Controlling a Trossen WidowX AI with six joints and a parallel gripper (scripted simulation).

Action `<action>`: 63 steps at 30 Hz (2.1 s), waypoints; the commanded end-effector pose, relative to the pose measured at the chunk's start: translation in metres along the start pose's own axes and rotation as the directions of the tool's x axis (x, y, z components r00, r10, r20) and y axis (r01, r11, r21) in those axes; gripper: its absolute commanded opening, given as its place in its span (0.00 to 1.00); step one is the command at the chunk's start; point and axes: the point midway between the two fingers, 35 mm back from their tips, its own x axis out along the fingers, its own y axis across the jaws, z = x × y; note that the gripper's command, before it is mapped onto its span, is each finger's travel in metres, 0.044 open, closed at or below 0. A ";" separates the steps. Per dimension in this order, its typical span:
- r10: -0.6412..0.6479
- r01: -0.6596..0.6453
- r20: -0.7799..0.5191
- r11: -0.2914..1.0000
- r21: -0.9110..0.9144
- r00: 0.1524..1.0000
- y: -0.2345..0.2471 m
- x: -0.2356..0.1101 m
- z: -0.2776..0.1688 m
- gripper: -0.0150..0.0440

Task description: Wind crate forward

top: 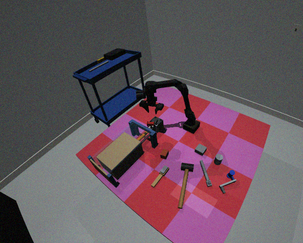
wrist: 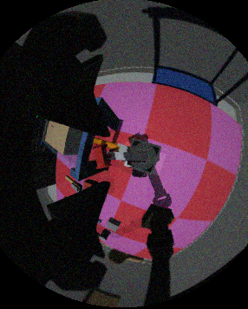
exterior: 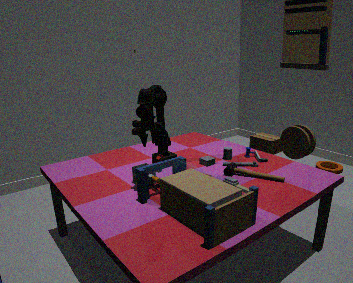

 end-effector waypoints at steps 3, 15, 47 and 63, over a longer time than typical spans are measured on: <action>0.002 -0.002 -0.001 1.000 0.000 1.000 0.000 0.000 0.000 0.51; 0.002 -0.002 -0.001 1.000 0.000 1.000 0.000 0.000 0.000 0.25; -0.012 0.012 0.013 1.000 0.000 1.000 0.000 0.000 0.000 0.25; -0.011 0.014 0.009 0.931 -0.365 1.000 0.001 0.003 -0.011 0.48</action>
